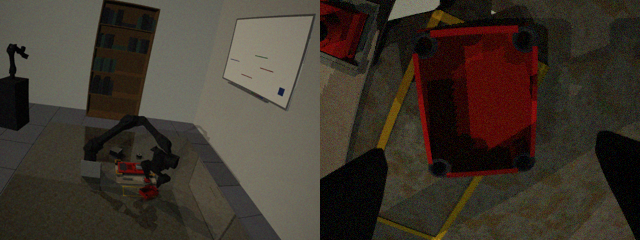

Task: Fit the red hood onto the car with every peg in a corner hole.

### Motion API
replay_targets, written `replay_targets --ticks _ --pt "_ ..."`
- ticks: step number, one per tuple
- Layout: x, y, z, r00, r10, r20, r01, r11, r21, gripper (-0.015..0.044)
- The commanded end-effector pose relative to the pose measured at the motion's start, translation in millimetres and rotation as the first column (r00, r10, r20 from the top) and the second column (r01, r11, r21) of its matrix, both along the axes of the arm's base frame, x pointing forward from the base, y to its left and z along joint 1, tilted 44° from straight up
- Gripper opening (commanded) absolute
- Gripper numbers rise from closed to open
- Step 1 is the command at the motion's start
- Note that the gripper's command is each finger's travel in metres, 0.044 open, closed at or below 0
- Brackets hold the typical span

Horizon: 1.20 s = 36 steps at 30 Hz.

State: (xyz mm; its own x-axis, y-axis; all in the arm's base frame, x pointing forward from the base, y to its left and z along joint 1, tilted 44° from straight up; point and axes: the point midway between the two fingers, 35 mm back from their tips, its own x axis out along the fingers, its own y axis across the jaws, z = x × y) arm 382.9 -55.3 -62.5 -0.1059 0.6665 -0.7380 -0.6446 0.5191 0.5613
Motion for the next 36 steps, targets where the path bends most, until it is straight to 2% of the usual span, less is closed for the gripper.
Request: replay_targets --ticks 1,36 --pt "-1 3 -3 1.0 -0.008 -0.005 0.008 1.0 0.006 0.044" --pt "-7 23 -26 1.0 -0.007 -0.005 0.007 1.0 0.007 0.044"
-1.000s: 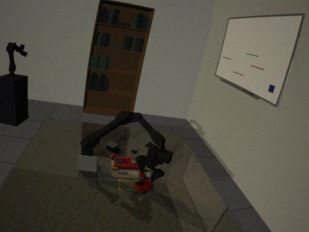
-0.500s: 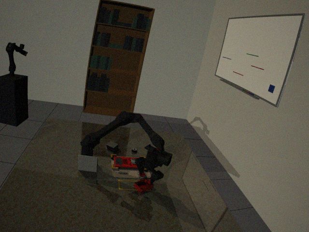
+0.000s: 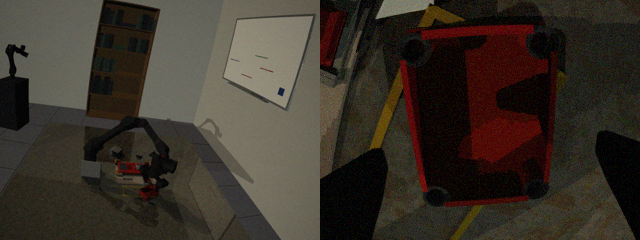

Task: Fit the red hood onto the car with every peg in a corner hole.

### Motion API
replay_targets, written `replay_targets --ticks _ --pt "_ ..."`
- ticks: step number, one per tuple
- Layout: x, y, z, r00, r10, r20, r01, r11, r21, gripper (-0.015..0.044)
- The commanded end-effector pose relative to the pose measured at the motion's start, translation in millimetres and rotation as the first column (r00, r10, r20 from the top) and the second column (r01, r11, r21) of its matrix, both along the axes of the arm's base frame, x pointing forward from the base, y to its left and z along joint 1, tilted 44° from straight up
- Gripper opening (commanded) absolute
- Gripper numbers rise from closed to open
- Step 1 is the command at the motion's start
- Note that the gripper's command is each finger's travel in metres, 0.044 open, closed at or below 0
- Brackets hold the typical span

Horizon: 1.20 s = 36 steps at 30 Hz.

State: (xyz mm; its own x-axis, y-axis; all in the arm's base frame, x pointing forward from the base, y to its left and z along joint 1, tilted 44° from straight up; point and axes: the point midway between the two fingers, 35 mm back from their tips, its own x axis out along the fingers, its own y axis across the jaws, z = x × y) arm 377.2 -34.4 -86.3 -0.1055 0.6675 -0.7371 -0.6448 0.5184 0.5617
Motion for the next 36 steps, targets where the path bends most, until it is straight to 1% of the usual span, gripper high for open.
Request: replay_targets --ticks 1,36 --pt "-2 3 -3 1.0 -0.007 -0.006 0.007 1.0 0.006 0.044" --pt "-5 17 -17 1.0 -0.007 -0.006 0.007 1.0 0.007 0.044"
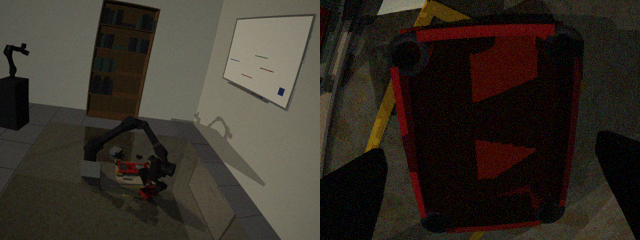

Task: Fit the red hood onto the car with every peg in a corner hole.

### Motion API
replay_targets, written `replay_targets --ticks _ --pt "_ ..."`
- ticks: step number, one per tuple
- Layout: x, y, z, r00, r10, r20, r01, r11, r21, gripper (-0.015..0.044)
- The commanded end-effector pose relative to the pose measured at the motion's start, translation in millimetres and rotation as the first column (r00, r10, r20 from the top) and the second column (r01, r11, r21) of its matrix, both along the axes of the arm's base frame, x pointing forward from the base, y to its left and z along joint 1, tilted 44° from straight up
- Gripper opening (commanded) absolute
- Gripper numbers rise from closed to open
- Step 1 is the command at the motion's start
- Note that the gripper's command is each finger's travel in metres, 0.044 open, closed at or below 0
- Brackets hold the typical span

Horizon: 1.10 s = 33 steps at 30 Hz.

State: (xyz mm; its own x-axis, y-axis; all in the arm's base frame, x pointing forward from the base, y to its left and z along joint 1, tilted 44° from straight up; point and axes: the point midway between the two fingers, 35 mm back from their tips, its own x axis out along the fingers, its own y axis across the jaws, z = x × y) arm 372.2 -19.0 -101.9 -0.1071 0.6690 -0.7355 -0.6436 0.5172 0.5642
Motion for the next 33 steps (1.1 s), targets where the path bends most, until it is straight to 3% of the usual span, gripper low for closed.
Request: replay_targets --ticks 1,19,22,32,33 --pt "-0.4 1.8 -1.6 1.0 -0.007 -0.003 0.007 1.0 0.005 0.044" --pt "-1.6 7.9 -8.0 1.0 -0.007 -0.004 0.007 1.0 0.005 0.044" --pt "-1.1 6.4 -6.8 1.0 0.0 0.0 0.0 1.0 0.0 0.0361" --pt "-1.1 6.4 -6.8 1.0 0.0 0.0 0.0 1.0 0.0 0.0295" --pt "-1.3 6.5 -6.7 1.0 0.0 -0.001 0.0 1.0 0.001 0.0268"
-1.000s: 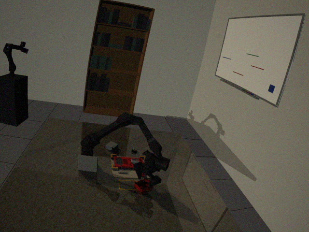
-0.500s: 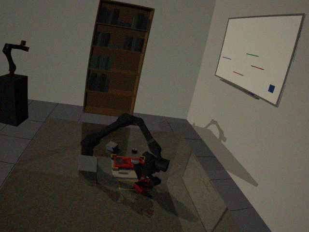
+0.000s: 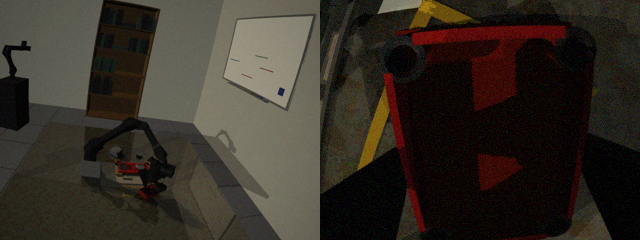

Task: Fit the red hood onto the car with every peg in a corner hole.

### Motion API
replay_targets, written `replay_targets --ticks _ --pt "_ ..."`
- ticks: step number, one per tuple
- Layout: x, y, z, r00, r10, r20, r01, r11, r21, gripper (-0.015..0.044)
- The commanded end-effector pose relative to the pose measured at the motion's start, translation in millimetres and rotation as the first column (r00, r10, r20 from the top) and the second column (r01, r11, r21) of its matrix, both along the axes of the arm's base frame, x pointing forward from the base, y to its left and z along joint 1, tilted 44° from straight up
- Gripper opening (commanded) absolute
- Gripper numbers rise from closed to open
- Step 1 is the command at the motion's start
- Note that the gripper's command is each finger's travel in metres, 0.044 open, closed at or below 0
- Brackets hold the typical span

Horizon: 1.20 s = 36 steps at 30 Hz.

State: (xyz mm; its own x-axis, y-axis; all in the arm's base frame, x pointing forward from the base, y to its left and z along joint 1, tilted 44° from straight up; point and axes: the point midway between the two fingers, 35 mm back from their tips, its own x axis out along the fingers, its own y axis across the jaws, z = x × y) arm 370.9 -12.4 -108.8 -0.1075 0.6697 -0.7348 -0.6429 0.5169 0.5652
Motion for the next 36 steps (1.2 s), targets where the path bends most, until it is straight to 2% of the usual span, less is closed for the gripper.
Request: replay_targets --ticks 1,10,27,36 --pt "0 -1 1 1.0 0.0 0.0 0.0 1.0 0.0 0.0242" --pt "2 -12 13 1.0 0.0 0.0 0.0 1.0 -0.001 0.0006" --pt "8 -51 54 1.0 0.0 0.0 0.0 1.0 -0.003 0.0" --pt "7 -52 56 0.999 -0.034 -0.039 0.034 0.999 -0.001 0.0"
